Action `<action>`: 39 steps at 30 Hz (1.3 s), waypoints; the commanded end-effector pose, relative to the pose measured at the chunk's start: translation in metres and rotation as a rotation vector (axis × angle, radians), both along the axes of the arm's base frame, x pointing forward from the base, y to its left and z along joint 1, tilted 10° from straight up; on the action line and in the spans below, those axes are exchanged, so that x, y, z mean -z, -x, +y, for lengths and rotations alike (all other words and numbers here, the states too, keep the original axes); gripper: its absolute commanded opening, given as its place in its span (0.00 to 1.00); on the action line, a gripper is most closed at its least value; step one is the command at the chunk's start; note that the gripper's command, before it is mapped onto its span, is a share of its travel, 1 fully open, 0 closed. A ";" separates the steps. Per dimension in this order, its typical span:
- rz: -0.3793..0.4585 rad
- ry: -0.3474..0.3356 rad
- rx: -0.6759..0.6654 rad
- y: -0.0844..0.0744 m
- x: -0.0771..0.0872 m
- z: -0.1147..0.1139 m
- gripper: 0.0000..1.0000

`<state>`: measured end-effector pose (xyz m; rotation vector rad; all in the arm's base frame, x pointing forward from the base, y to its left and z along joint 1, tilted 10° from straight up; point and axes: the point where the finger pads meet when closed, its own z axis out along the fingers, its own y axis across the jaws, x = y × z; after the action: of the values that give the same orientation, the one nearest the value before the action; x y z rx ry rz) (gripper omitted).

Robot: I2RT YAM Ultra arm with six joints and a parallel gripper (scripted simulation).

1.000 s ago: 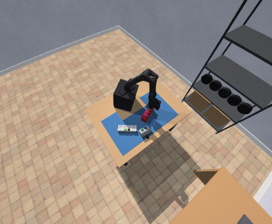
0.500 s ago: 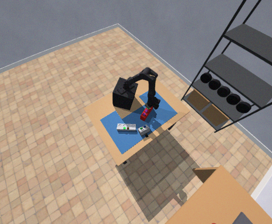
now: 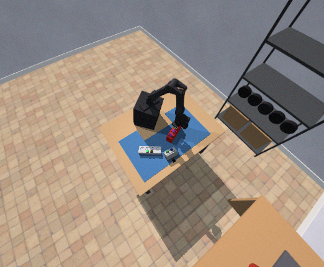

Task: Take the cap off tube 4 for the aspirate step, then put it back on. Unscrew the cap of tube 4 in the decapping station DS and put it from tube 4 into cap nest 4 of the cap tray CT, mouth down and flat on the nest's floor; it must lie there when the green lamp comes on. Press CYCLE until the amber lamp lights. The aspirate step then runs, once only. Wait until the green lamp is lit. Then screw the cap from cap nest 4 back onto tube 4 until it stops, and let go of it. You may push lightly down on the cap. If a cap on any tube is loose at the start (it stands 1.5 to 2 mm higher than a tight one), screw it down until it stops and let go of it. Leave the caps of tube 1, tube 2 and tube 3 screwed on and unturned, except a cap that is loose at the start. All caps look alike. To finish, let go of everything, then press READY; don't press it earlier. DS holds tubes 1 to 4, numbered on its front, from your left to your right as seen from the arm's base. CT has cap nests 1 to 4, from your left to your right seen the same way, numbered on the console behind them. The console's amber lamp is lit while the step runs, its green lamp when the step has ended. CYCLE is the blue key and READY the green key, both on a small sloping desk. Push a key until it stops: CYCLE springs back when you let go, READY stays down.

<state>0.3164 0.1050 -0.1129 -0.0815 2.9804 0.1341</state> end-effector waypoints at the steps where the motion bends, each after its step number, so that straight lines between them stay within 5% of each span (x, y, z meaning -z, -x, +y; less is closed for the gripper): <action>1: -0.007 -0.003 0.002 -0.001 -0.011 0.000 0.49; 14: -0.008 -0.003 0.002 0.004 -0.043 -0.003 0.49; 39: -0.008 -0.003 0.002 0.004 -0.044 -0.003 0.49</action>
<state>0.3115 0.1018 -0.0708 -0.0786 2.9751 0.1365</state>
